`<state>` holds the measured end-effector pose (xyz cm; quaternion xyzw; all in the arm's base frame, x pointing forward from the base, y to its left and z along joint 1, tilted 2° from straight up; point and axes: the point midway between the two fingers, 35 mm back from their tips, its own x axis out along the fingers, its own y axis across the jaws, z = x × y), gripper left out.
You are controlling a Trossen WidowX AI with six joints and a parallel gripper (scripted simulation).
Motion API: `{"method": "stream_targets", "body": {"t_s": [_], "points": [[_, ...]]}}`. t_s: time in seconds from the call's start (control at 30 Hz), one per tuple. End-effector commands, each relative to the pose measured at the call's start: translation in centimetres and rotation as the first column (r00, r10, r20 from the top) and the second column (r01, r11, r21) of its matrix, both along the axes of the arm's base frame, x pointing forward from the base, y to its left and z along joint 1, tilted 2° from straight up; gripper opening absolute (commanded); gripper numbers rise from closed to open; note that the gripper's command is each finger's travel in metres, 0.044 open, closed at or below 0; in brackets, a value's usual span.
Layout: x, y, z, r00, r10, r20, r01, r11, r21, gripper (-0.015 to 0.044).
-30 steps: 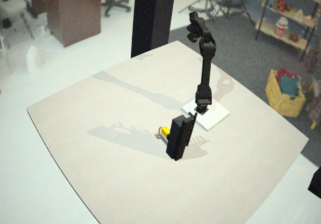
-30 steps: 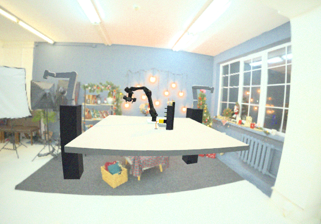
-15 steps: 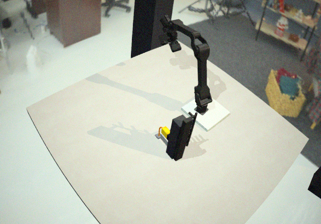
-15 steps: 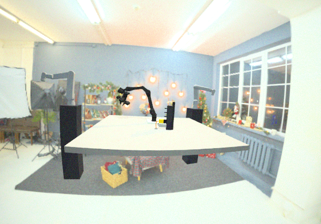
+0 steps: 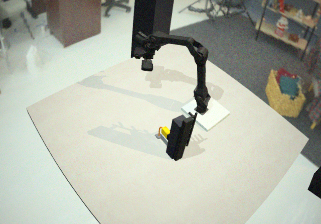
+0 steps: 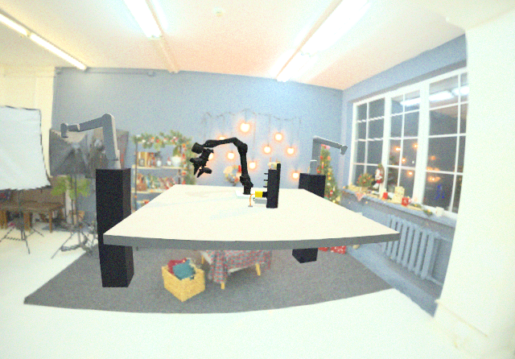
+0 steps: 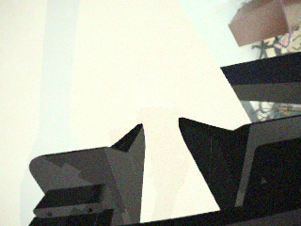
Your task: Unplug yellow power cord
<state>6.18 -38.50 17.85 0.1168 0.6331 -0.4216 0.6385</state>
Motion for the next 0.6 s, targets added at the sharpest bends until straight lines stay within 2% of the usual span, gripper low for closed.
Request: {"method": "stream_targets", "body": {"t_s": [0.0,0.23,0.57], "points": [[3.6,1.7,-0.7,0.993,-0.078,0.087,0.078,0.997,0.014,0.016],[13.6,8.5,-2.1,0.908,-0.313,0.277,0.291,0.949,0.12,0.016],[21.1,19.0,-3.5,0.74,-0.59,0.324,0.507,0.805,0.309,0.016]]}}
